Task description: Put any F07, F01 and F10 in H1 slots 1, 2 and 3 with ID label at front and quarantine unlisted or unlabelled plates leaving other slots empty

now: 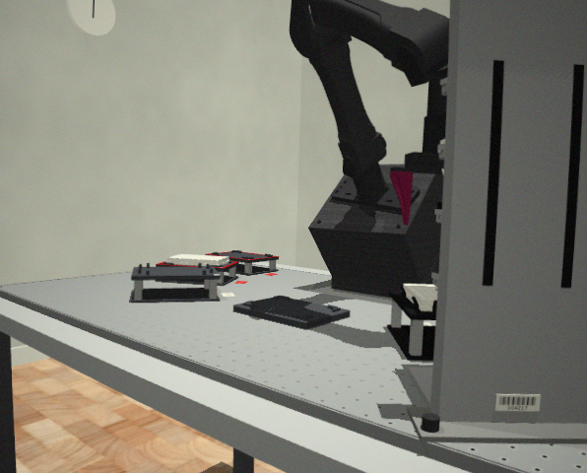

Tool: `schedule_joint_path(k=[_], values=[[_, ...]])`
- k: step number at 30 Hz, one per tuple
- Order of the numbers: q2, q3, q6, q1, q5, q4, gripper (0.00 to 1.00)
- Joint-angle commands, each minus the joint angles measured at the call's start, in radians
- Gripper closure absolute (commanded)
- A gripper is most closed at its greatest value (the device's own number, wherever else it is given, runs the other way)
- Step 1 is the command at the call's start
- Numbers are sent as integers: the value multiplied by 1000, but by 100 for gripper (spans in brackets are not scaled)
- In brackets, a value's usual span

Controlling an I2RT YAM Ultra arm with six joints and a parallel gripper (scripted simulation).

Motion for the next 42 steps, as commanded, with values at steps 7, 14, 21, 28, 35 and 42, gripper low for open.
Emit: schedule_joint_path(k=[7,14,21,28,35,42], values=[[16,-38,-67,-34,-18,131,0],[35,-63,-97,-60,-29,192,0],[35,-63,-97,-61,-29,193,0],[35,-63,-97,-61,-29,193,0],[35,-63,-97,-61,-29,193,0],[37,-66,-100,-63,-30,198,0]])
